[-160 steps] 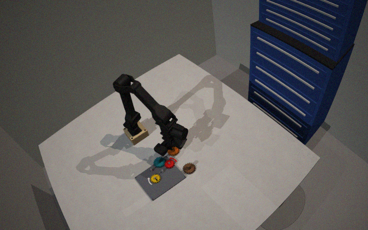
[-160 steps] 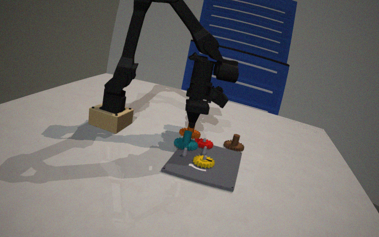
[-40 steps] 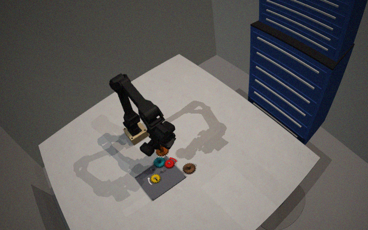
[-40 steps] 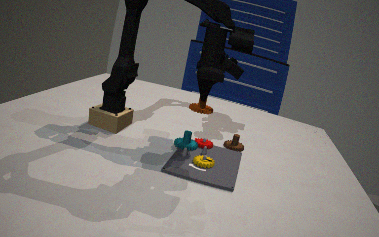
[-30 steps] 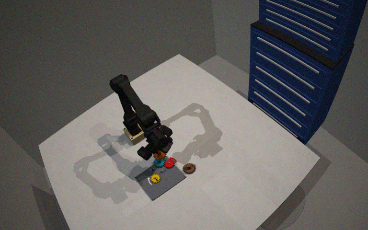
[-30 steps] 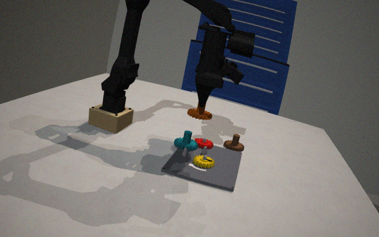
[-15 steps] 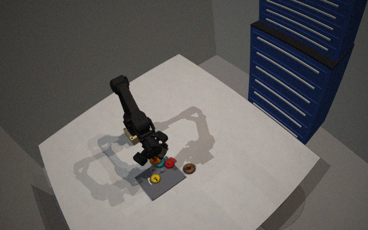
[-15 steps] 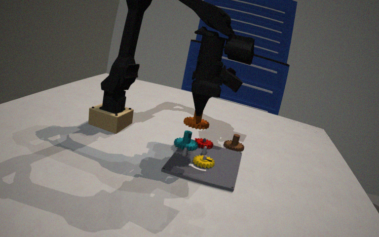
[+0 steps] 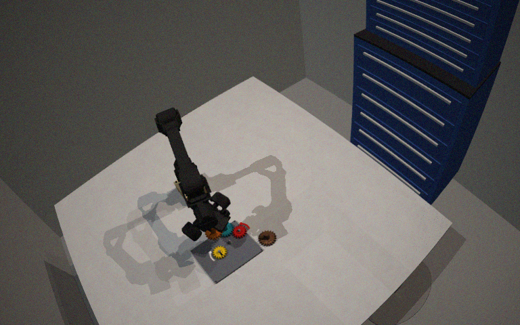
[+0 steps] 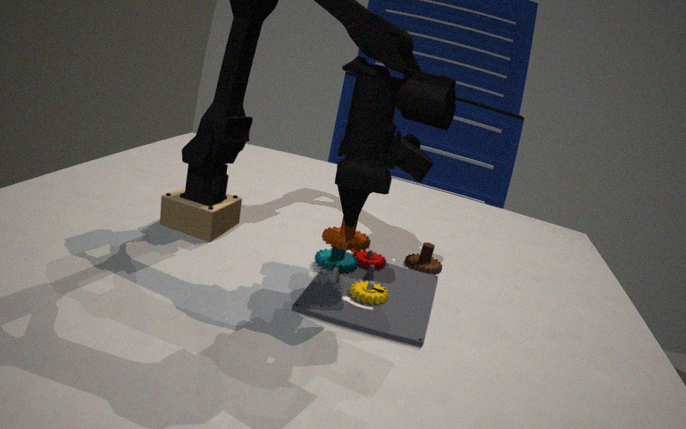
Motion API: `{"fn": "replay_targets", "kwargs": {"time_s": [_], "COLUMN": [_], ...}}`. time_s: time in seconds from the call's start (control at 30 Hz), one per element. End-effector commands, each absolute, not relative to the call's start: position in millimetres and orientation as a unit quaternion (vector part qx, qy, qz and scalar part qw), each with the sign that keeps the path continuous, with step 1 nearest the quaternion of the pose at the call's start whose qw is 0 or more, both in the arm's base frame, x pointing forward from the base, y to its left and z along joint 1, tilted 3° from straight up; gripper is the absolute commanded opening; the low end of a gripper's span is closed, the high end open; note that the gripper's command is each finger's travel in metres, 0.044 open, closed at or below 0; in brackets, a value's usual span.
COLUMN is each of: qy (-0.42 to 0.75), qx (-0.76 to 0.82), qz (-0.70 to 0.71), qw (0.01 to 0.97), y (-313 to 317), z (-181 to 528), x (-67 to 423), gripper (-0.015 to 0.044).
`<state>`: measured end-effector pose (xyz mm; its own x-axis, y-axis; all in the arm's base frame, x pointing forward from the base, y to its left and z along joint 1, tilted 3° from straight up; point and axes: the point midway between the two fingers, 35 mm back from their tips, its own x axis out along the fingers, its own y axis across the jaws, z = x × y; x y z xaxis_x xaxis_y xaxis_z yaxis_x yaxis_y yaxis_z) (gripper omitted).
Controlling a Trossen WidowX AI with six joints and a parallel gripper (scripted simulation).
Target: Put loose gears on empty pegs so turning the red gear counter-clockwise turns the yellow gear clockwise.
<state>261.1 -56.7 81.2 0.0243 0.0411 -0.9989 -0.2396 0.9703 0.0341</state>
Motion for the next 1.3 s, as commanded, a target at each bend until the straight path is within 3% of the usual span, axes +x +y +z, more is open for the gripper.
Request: {"fn": "replay_targets", "kwargs": {"time_s": [0.0, 0.37, 1.27], "qy": [0.691, 0.689, 0.595], "qx": [-0.073, -0.088, -0.348], "qz": [0.101, 0.116, 0.366], "qw": [0.712, 0.71, 0.625], "y": [-64.0, -68.9, -69.0], "z": [76.3, 75.0, 75.8], "x": [259.3, 258.1, 258.2], "gripper": [0.0, 0.0, 0.0]}}
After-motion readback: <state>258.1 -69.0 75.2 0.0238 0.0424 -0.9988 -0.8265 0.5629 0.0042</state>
